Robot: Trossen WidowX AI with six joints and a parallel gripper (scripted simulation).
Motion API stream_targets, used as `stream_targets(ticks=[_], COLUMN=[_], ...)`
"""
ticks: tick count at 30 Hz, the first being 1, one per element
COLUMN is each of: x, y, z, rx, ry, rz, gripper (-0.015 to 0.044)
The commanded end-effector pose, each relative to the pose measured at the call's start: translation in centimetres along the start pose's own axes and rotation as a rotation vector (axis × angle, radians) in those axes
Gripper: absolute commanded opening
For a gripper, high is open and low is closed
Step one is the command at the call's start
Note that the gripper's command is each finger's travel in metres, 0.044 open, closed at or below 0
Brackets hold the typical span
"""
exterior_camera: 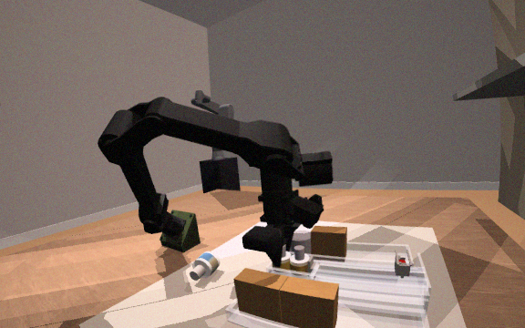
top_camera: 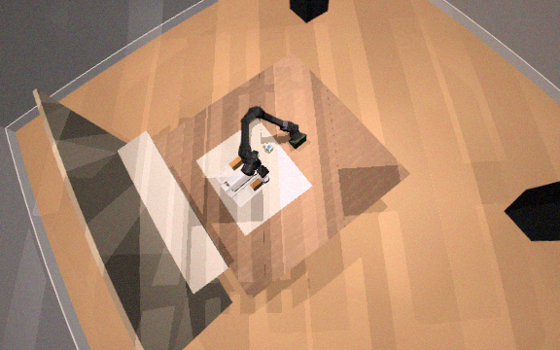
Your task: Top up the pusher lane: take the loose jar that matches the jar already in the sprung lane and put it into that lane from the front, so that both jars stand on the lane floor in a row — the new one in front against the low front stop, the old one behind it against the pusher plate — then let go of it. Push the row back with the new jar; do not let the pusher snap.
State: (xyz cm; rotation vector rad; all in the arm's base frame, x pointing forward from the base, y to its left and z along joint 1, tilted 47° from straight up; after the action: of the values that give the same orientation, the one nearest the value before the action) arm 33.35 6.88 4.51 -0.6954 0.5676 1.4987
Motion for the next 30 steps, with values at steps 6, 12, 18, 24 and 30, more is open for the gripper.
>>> stream_targets(ticks=[6, 12, 18, 24, 30], x=[0.05, 0.05, 0.06, 0.06, 0.06], y=[0.23, 0.23, 0.14, 0.14, 0.14], z=[-0.01, -0.01, 0.00, 0.00, 0.00], rx=[-0.010, -0.010, -0.010, -0.010, -0.010], ry=[0.009, 0.009, 0.009, 0.009, 0.009], rz=[-0.007, -0.007, -0.007, -0.007, -0.007], gripper=[0.0000, 0.0000, 0.0026, 0.0184, 0.0288])
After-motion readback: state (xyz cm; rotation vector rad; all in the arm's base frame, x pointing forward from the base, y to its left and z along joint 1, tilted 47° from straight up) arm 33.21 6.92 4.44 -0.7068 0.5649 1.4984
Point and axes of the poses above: the point midway between the two fingers, 35 mm back from their tips, its own z axis back along the fingers, its own x axis across the jaws, y = z × x, the point moved 4 cm from there along z, back along the fingers, and after that the axes turned 6 degrees about -z, right-handed, at the moved point
